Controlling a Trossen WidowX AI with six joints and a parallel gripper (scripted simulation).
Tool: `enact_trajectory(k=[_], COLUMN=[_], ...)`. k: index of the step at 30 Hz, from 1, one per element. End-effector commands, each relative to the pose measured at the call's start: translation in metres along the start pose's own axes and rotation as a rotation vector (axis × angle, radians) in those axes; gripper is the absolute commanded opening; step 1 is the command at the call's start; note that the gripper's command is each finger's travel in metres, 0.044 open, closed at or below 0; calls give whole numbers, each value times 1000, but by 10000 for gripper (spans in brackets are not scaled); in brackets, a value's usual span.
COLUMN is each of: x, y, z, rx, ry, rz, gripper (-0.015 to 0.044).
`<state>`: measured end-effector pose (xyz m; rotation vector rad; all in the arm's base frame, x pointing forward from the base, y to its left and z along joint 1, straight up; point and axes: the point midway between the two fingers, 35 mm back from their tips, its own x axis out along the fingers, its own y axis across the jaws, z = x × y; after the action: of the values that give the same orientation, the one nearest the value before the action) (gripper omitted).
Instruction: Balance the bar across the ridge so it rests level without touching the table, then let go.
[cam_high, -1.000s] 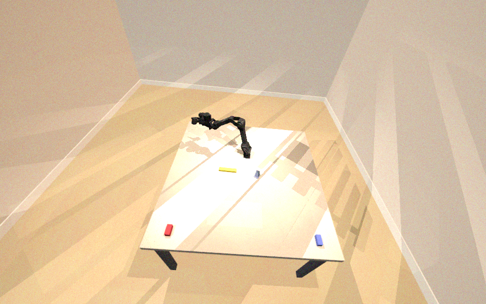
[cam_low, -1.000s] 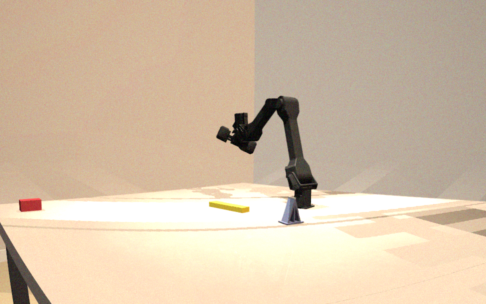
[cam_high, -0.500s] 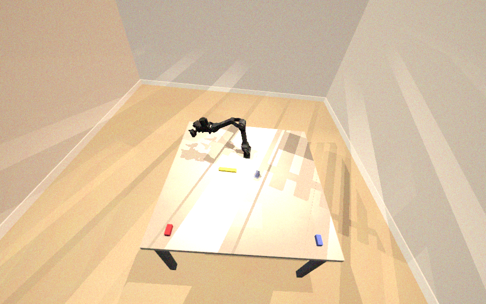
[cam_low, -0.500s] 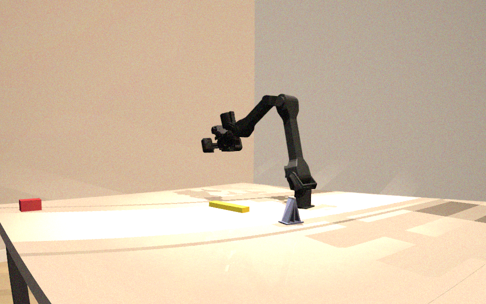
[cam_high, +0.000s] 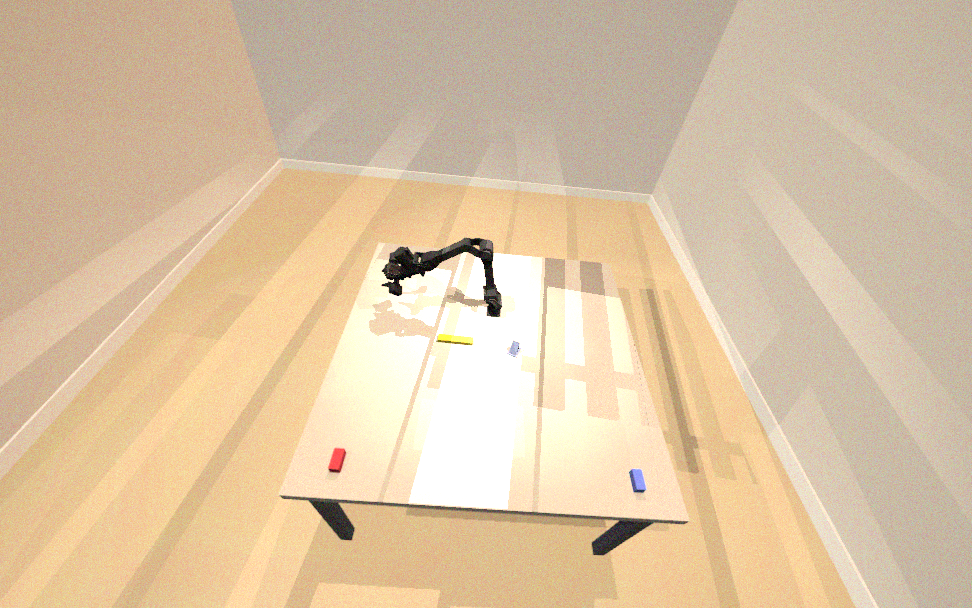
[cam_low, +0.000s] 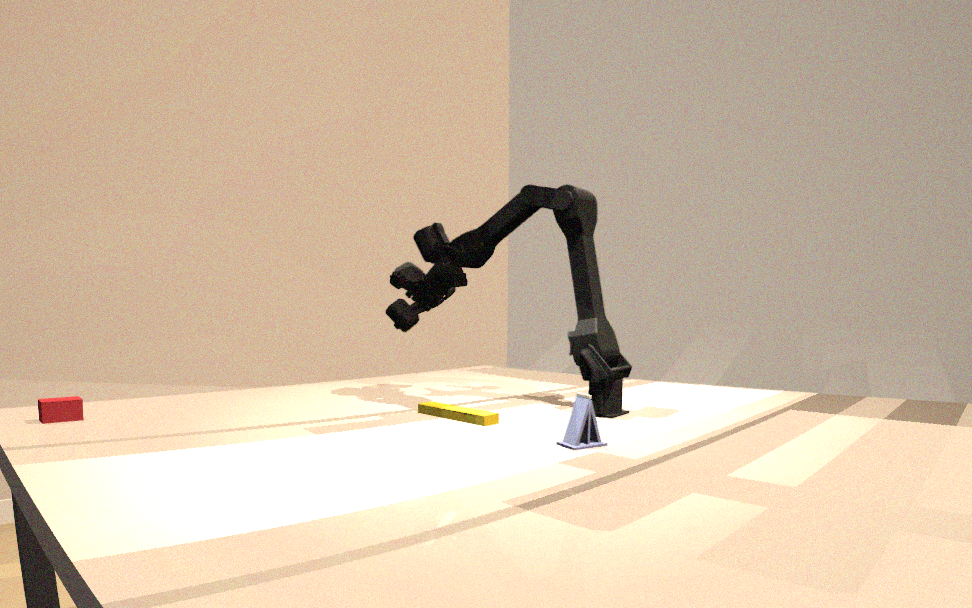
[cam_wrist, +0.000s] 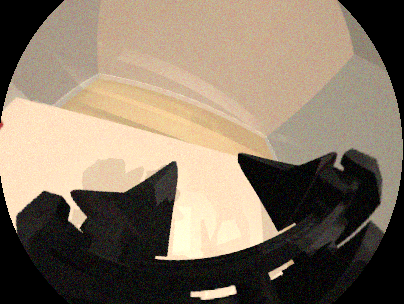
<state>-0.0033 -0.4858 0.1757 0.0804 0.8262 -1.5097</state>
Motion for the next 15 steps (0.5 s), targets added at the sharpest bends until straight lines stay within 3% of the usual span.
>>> enact_trajectory(k=[1,15], x=[-8,-45], y=[26,107], z=[-1,-13], rx=[-159,-714], ry=[24,57], rz=[74,334], gripper=[315,315])
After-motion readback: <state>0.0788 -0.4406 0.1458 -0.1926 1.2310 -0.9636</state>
